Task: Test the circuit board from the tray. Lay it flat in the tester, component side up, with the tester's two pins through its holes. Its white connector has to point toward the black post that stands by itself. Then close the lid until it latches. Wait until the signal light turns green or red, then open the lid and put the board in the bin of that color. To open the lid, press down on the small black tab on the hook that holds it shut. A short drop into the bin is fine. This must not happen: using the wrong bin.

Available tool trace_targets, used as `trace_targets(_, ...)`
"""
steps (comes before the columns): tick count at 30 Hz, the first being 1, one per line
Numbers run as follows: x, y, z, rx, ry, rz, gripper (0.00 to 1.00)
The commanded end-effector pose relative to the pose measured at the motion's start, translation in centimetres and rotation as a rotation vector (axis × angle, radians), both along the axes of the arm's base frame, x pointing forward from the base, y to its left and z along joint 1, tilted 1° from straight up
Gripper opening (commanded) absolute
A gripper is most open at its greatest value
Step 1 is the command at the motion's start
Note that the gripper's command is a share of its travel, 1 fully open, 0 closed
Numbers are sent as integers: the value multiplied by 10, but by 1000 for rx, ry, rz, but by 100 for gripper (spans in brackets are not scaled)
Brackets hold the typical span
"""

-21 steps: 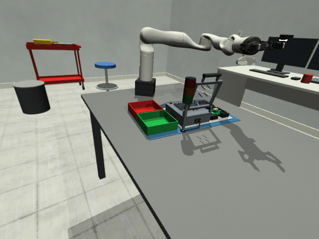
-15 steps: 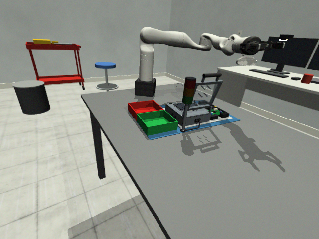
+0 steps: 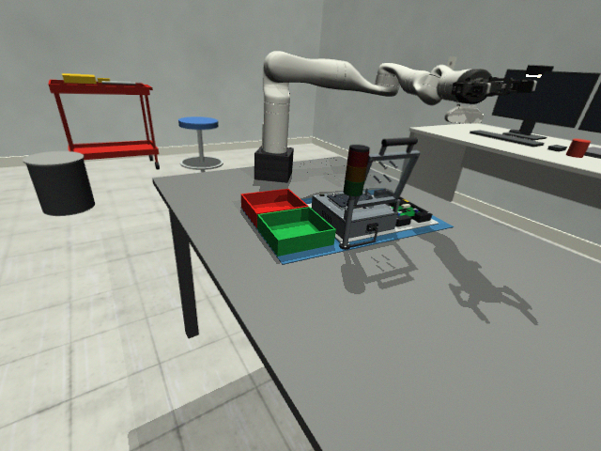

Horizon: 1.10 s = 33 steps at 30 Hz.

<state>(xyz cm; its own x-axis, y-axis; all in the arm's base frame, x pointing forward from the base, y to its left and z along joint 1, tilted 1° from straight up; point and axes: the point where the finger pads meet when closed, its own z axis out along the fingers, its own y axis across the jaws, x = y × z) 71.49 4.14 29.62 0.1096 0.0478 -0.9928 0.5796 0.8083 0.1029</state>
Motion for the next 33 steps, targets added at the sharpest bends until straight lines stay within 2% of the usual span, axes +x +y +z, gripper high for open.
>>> trace_targets(1, 0, 0, 1, 0, 0, 1, 100)
trace_targets(16, 19, 18, 2, -59, 78, 77, 100)
trace_targets(22, 38, 39, 1, -128, 169, 164, 100)
trace_targets(28, 57, 66, -5, -223, 298, 283, 100)
trace_targets(30, 57, 66, -5, -223, 298, 283, 100)
trace_targets(33, 65, 81, -11, -280, 375, 353, 100)
